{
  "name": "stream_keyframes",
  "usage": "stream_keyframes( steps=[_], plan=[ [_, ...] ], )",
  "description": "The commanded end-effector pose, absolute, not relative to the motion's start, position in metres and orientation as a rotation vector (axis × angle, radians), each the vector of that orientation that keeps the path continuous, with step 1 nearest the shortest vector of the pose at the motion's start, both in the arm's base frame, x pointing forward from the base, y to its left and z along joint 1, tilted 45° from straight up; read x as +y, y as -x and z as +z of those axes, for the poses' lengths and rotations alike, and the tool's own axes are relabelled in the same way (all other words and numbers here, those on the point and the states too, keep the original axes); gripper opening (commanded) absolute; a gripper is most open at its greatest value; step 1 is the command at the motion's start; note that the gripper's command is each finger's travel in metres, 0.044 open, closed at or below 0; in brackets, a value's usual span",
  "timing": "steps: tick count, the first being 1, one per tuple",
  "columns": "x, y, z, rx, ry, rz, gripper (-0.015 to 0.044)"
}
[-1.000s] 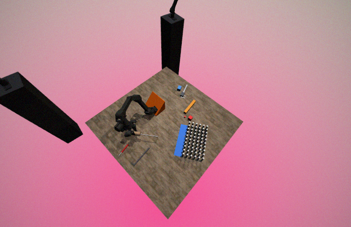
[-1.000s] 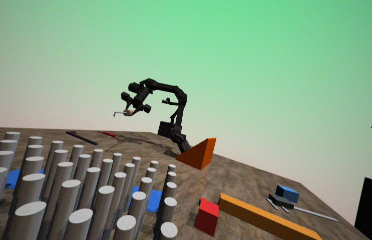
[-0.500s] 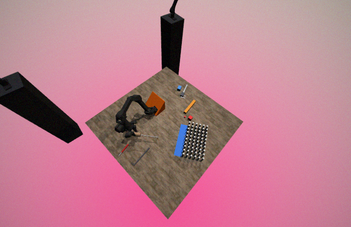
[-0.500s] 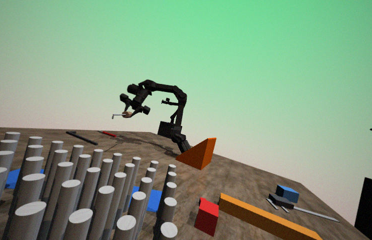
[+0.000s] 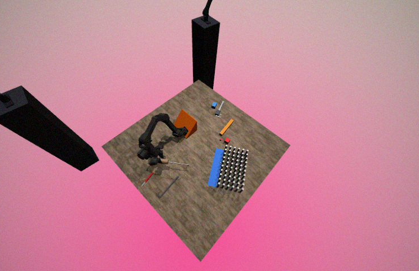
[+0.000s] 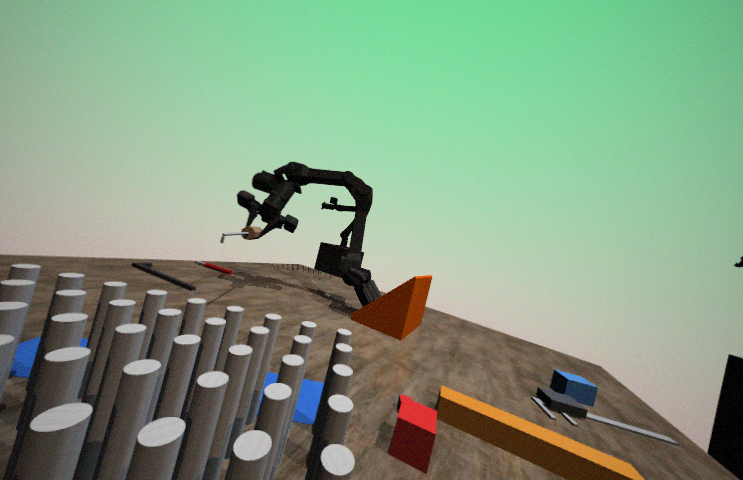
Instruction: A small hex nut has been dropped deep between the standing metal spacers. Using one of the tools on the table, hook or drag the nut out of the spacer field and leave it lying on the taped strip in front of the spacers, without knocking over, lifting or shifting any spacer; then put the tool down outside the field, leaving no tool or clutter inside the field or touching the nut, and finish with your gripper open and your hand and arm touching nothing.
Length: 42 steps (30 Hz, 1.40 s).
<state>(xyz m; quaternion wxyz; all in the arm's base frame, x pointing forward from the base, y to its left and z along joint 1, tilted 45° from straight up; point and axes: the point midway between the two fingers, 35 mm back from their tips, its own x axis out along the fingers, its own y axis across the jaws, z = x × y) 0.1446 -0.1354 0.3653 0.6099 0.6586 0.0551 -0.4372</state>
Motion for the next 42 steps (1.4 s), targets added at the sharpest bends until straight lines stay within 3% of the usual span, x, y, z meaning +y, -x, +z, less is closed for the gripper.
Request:
stream_keyframes(
  steps=[1, 42],
  plan=[
    [-0.138, -0.147, 0.363, 0.134, -1.518, -0.998, 0.0],
    [-0.162, -0.155, 0.343, 0.136, -1.515, -1.001, 0.0]
  ],
)
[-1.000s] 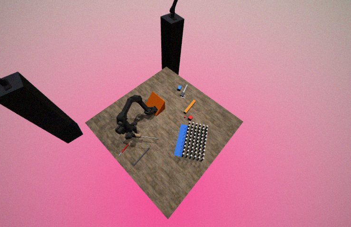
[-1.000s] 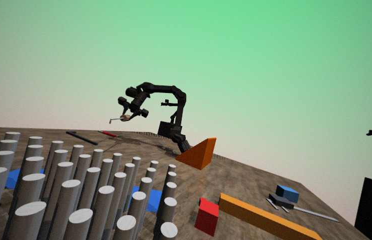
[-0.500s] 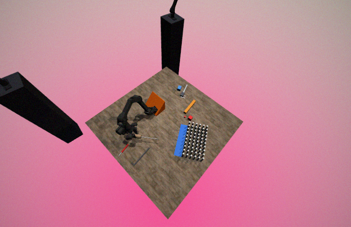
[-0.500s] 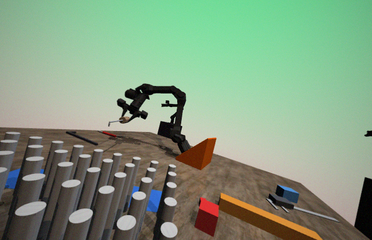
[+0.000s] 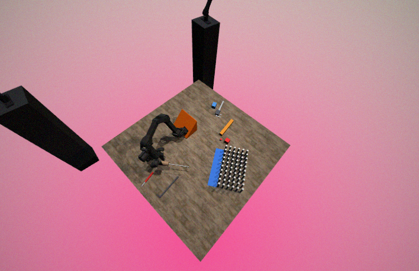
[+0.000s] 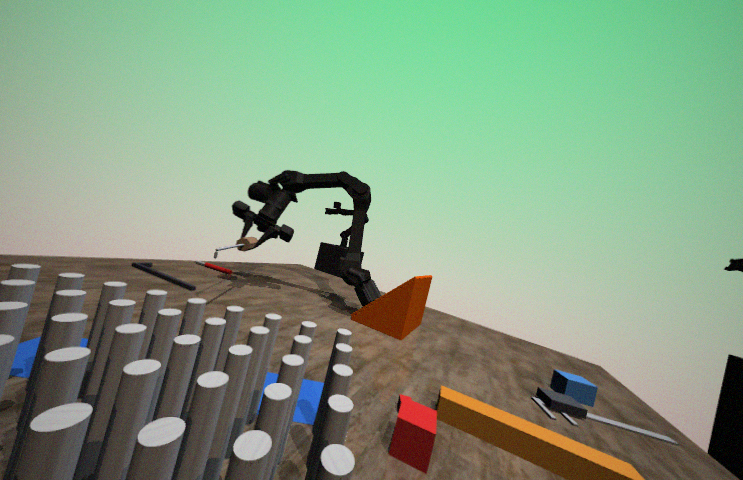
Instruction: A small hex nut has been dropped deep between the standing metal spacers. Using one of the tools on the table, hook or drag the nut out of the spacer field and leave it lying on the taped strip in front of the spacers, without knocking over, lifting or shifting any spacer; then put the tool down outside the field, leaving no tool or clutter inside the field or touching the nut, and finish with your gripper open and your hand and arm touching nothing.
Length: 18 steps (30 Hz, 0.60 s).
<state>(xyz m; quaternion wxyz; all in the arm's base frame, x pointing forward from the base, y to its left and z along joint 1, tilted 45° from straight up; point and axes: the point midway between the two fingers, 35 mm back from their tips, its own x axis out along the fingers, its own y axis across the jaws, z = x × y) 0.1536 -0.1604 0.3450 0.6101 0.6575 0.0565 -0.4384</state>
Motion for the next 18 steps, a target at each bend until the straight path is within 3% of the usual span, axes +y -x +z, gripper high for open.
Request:
stream_keyframes(
  steps=[1, 18],
  plan=[
    [-0.1627, -0.1556, 0.3427, 0.136, -1.515, -1.001, 0.0],
    [-0.1726, -0.1577, 0.3337, 0.137, -1.514, -1.002, 0.0]
  ],
)
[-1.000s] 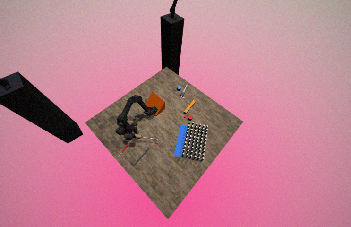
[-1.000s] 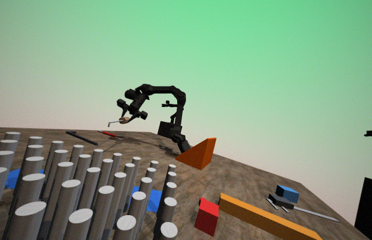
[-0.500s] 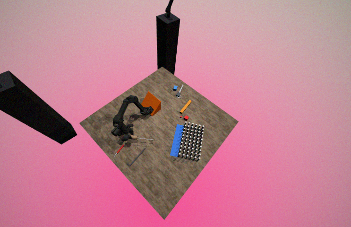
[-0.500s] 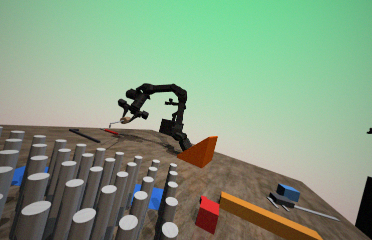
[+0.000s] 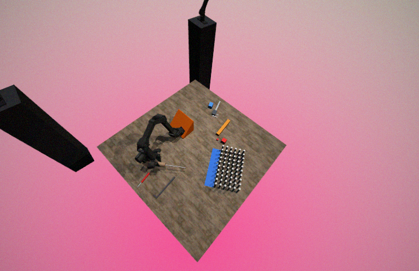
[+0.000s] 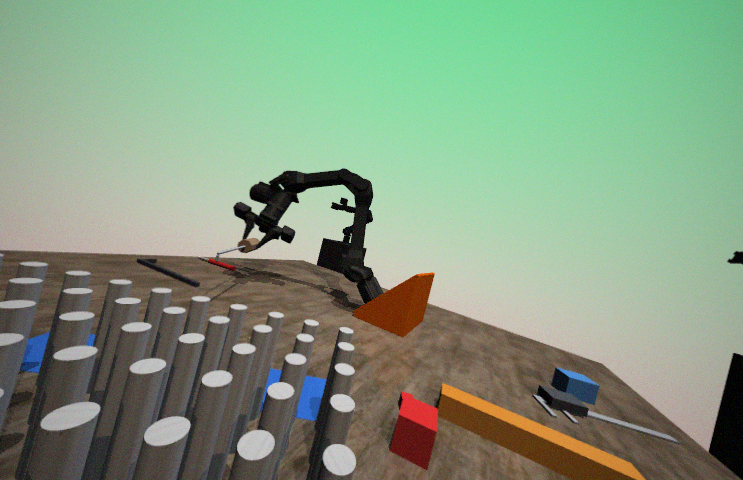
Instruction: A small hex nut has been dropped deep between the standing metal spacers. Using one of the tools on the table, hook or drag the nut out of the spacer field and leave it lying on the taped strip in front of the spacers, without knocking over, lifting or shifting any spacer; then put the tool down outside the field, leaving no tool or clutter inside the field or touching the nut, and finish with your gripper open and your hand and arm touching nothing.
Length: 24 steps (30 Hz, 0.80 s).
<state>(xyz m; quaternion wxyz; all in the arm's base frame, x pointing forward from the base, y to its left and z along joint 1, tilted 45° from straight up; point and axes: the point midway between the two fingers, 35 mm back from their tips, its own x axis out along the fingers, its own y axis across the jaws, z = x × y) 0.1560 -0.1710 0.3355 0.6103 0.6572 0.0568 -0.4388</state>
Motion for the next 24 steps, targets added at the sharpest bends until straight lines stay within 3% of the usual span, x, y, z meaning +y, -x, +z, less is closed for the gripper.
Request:
stream_keyframes(
  steps=[1, 24],
  plan=[
    [-0.173, -0.158, 0.333, 0.137, -1.514, -1.002, 0.0],
    [-0.186, -0.159, 0.32, 0.136, -1.513, -1.002, 0.0]
  ],
)
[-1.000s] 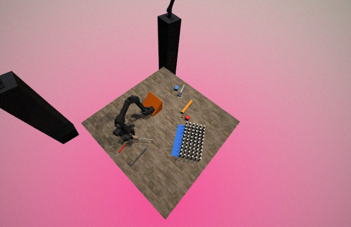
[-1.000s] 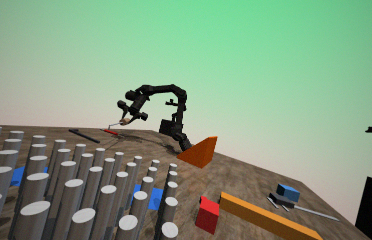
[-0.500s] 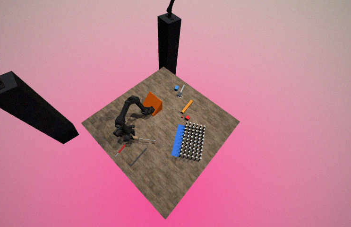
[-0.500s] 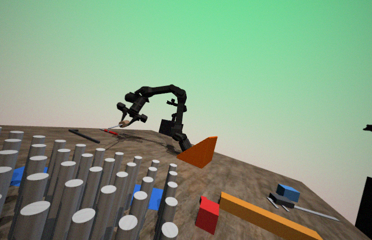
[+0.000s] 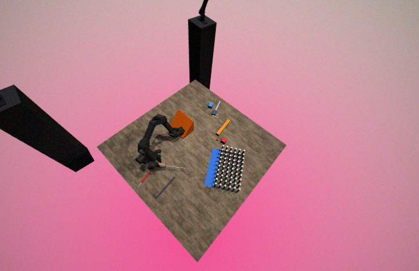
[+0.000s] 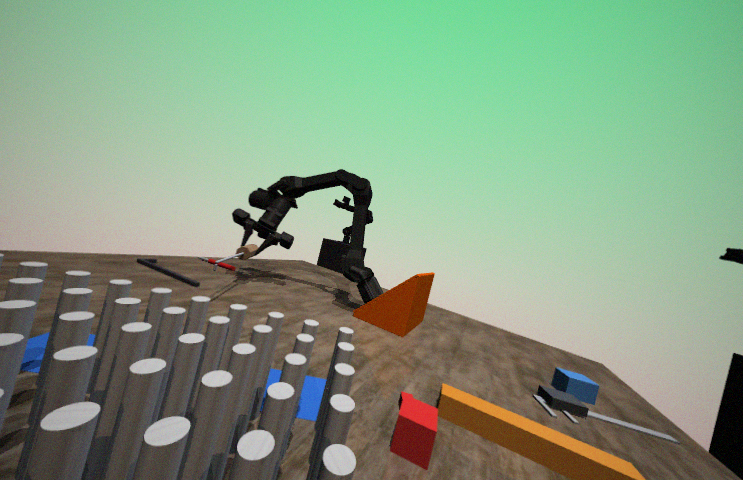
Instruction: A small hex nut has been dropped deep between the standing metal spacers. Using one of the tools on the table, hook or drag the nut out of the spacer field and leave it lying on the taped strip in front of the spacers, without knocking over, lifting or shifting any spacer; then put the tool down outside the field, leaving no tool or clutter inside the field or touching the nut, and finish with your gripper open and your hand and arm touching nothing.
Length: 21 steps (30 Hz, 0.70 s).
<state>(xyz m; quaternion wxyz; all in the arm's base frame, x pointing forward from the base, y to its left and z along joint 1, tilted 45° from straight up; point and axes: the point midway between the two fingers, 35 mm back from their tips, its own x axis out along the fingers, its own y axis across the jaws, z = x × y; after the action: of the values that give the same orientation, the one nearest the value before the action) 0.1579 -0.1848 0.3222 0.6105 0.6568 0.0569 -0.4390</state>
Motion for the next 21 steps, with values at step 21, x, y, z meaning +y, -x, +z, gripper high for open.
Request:
stream_keyframes(
  steps=[21],
  plan=[
    [-0.198, -0.16, 0.308, 0.136, -1.512, -1.002, 0.0]
  ],
)
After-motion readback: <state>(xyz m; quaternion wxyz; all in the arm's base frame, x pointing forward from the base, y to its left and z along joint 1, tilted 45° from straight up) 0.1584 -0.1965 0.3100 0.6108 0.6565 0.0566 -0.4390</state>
